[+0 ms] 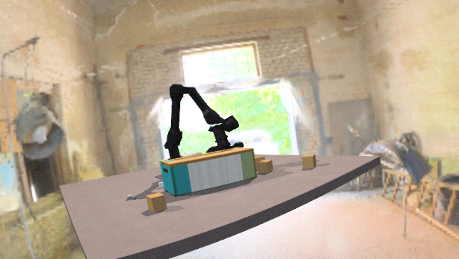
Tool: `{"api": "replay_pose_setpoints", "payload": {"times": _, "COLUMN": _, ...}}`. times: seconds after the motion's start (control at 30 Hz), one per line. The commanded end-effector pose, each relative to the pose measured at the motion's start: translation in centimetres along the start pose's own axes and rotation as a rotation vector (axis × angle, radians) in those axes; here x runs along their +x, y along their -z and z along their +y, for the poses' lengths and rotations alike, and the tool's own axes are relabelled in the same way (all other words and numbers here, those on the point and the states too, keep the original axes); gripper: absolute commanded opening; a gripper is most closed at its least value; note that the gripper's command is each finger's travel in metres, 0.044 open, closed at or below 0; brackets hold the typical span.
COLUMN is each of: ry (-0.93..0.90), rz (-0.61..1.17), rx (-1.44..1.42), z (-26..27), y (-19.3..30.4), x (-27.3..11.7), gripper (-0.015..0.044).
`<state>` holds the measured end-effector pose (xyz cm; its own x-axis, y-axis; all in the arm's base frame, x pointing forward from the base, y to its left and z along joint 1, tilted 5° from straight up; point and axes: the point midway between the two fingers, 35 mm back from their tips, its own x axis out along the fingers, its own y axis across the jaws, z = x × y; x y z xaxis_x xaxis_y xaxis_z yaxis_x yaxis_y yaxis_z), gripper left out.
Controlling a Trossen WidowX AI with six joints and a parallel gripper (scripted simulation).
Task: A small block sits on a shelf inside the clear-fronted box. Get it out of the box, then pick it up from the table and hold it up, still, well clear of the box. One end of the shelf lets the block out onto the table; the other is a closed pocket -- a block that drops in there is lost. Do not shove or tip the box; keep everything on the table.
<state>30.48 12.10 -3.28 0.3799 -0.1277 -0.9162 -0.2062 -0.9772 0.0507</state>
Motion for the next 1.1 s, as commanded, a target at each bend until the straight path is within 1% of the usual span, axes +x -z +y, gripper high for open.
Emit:
{"api": "replay_pose_setpoints", "payload": {"times": 0.0, "ry": -0.006, "rz": -0.006, "rx": -0.007, "z": 0.2, "y": -0.5, "x": 0.7, "gripper": 0.0285}}
{"api": "replay_pose_setpoints", "payload": {"times": 0.67, "ry": -0.006, "rz": -0.006, "rx": -0.007, "z": 0.5, "y": -2.0, "x": 3.2, "gripper": 0.0285}}
{"api": "replay_pose_setpoints", "payload": {"times": 0.9, "ry": -0.006, "rz": -0.006, "rx": -0.007, "z": 0.5, "y": -2.0, "x": 3.2, "gripper": 0.0101}}
{"api": "replay_pose_setpoints", "payload": {"times": 1.0, "ry": -0.006, "rz": -0.006, "rx": -0.007, "z": 0.5, "y": -2.0, "x": 3.2, "gripper": 0.0081}}
{"api": "replay_pose_setpoints", "payload": {"times": 1.07, "ry": -0.006, "rz": -0.006, "rx": -0.007, "z": 0.5, "y": -1.8, "x": 2.9, "gripper": 0.0029}}
